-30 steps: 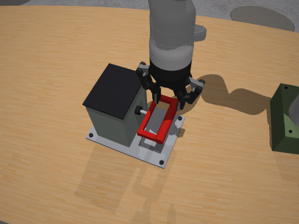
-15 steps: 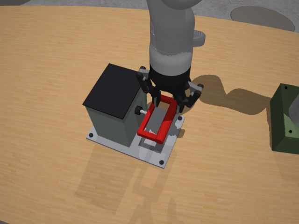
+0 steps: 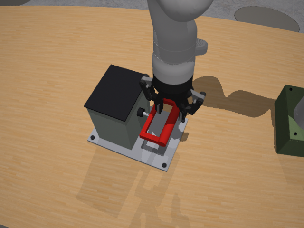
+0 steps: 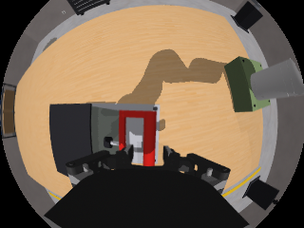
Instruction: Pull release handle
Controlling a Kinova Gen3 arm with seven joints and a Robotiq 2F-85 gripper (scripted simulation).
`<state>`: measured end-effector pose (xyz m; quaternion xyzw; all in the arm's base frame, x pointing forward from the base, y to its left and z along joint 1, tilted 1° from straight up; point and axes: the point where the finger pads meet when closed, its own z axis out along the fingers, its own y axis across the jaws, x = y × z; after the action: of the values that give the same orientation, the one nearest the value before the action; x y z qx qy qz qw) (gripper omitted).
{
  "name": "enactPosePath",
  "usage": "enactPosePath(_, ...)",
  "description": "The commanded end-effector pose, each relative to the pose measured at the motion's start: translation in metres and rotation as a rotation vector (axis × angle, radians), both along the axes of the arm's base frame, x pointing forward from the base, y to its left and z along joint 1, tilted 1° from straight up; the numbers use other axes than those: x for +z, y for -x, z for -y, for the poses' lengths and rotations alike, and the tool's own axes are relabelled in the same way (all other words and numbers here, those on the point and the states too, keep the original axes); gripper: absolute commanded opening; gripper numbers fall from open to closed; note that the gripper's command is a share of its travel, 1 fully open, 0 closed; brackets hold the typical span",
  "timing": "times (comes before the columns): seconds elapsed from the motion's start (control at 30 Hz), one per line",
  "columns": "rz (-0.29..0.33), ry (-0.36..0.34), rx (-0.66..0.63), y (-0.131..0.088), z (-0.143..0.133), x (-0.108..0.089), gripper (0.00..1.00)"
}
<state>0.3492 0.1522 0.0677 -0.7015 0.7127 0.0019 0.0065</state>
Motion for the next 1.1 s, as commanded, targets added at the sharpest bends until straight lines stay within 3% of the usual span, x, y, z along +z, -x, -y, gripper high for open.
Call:
enactPosePath(0.0,-0.004,0.001,0.002,0.0012,-0.0004,-0.004,0.49)
enactPosePath(1.07,-0.004,0.001,0.002,0.0013,-0.0006,-0.0133,0.49)
